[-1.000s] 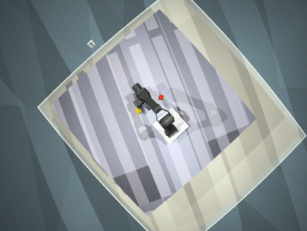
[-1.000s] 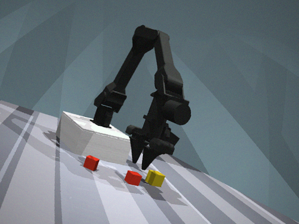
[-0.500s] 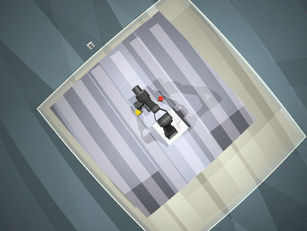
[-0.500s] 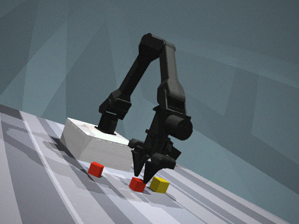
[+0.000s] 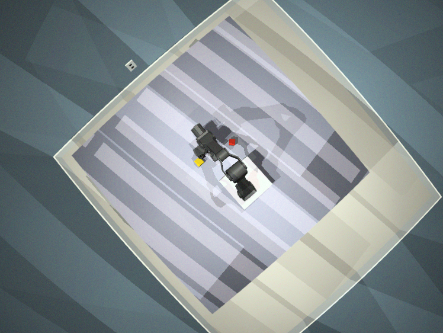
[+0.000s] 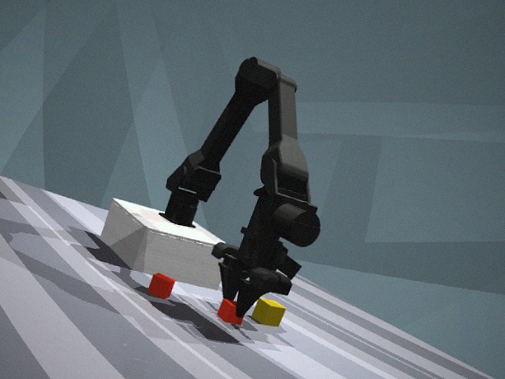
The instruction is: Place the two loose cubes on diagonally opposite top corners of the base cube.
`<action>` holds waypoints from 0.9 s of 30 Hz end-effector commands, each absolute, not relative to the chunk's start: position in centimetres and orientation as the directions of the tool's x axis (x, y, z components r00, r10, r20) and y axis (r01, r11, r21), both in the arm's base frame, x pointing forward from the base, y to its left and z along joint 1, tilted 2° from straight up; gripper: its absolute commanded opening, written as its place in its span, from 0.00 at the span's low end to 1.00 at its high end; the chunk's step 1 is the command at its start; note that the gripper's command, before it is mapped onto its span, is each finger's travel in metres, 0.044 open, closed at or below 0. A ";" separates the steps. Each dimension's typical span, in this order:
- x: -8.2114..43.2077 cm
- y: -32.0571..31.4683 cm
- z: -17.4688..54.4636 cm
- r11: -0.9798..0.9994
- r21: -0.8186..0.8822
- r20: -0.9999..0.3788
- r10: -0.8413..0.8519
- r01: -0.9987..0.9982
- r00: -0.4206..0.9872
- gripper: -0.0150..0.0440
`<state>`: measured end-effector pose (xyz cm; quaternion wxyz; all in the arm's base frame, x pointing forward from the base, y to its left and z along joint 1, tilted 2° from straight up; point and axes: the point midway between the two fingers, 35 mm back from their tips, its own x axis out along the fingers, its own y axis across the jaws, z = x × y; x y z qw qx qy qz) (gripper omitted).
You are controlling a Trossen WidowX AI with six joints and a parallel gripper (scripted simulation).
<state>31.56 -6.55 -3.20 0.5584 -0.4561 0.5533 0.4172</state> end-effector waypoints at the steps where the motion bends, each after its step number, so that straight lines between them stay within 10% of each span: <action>1: 31.5 -6.6 -3.3 0.234 -0.049 -0.998 -0.044 -0.971 0.040 0.43; 27: 31.8 -6.4 3.7 0.234 -0.049 -0.998 -0.044 -0.971 0.040 0.43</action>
